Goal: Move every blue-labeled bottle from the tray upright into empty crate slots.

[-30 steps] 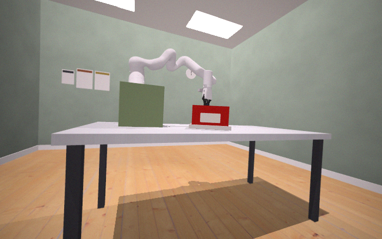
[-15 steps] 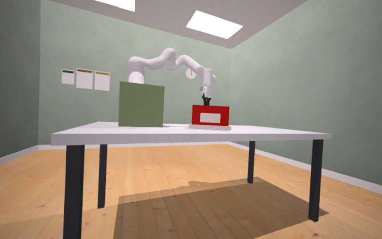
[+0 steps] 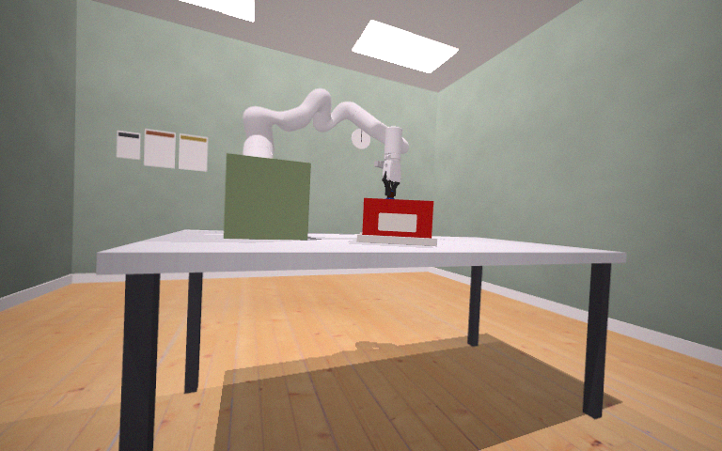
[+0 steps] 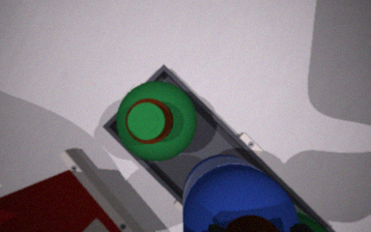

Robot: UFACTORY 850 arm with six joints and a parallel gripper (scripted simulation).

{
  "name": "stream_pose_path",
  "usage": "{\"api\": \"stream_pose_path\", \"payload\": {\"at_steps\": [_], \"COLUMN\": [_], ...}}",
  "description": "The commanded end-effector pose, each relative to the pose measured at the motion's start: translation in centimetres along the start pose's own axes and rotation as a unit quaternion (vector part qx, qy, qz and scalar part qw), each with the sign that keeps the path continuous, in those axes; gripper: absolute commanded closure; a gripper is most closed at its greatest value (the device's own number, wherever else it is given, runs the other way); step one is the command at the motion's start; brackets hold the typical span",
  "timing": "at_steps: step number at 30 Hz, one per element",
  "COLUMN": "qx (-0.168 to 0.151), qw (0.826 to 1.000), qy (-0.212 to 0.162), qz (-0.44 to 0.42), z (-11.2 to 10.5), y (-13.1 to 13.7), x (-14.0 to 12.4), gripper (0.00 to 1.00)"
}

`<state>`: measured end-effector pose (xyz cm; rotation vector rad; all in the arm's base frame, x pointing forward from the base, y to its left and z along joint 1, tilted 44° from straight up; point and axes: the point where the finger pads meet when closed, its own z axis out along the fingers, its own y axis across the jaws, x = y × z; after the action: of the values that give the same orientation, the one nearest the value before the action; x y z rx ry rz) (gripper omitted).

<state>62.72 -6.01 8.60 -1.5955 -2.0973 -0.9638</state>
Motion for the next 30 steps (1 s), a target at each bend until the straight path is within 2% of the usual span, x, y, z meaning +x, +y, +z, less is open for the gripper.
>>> {"api": "stream_pose_path", "payload": {"at_steps": [1,30], "qx": [-0.001,-0.001], "qw": [1.000,1.000], "qy": [-0.001,-0.001], "qz": [0.000,0.000], "z": [-0.6,-3.6], "y": [0.1,0.1], "x": [0.0,0.0], "gripper": [1.00,1.00]}}
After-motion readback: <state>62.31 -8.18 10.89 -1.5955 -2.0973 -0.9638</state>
